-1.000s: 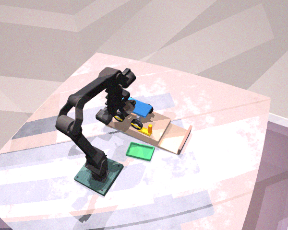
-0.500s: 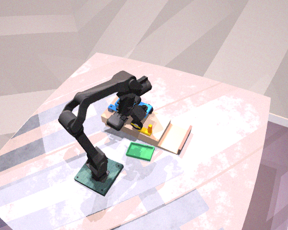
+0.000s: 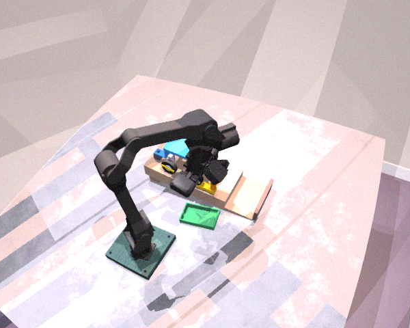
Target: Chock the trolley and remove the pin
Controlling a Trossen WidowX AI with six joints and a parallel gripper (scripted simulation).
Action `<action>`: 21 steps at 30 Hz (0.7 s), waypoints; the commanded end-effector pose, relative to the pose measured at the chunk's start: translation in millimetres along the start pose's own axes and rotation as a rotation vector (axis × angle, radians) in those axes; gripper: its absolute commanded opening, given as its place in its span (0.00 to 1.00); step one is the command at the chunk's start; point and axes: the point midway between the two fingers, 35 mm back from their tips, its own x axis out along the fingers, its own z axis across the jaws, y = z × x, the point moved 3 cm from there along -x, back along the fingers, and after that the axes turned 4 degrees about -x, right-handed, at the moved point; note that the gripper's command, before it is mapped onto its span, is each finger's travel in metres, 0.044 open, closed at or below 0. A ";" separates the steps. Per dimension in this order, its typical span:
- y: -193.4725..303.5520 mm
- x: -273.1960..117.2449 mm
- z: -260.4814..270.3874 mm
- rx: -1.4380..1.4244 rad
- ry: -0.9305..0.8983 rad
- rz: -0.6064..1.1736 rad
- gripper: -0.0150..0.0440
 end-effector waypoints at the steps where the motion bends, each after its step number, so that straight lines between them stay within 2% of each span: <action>1: -14.6 -3.9 -0.7 -0.005 -0.002 -0.006 0.25; 10: -30.1 -7.0 -2.2 0.014 -0.002 -0.011 0.25; 21: -25.5 -6.2 -2.9 0.327 -0.020 -0.078 0.25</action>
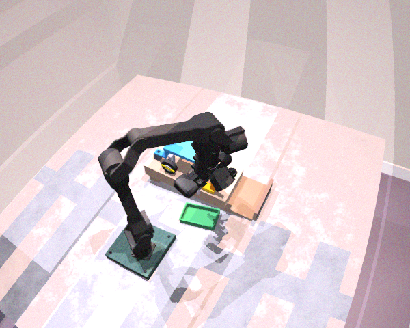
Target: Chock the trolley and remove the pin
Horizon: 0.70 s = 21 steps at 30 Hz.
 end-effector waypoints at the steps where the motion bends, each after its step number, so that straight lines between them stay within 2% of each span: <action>1: 1.9 -1.7 -1.1 0.102 -0.015 -0.028 0.25; 21: 10.0 -0.5 -2.2 0.697 -0.080 -0.138 0.25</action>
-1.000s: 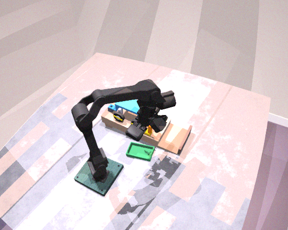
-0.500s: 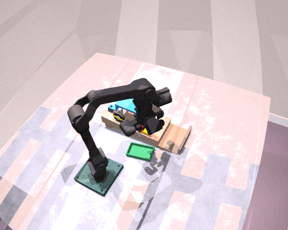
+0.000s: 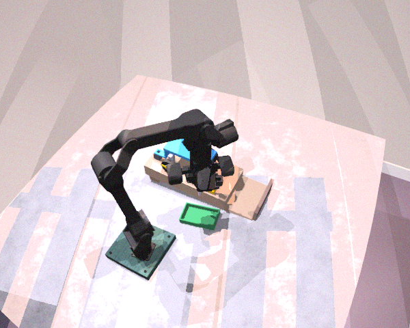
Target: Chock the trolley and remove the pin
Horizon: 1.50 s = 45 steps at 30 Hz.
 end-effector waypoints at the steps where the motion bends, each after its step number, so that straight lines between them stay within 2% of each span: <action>1: 0.9 -1.9 -1.4 0.108 -0.027 -0.016 0.25; 15: 5.0 -2.6 -4.6 0.514 -0.105 -0.051 0.25; 36: -17.1 18.1 -22.4 0.519 -0.101 -0.052 0.25; 45: -17.4 44.4 -22.4 0.520 0.057 0.001 0.25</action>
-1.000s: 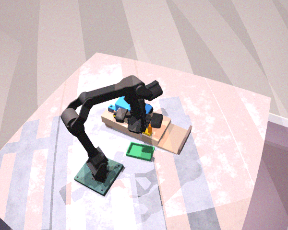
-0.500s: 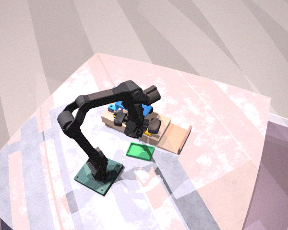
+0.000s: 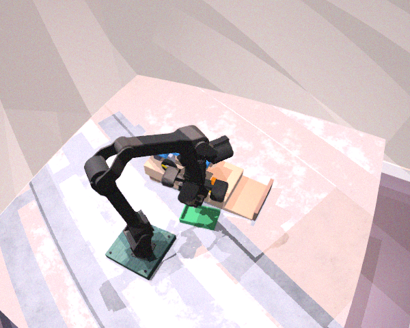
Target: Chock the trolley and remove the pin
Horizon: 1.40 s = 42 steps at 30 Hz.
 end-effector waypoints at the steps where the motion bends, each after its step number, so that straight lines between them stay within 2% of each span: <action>1: 0.4 11.3 -2.4 -0.004 0.040 0.006 0.25; 16: 1.1 48.7 -17.1 -0.004 0.046 0.007 0.25; 23: 0.4 49.0 -13.4 -0.004 0.045 0.007 0.57; 24: 0.2 49.1 -12.5 -0.004 0.045 0.007 0.58; 42: -1.5 52.2 -1.2 -0.004 0.044 0.006 0.58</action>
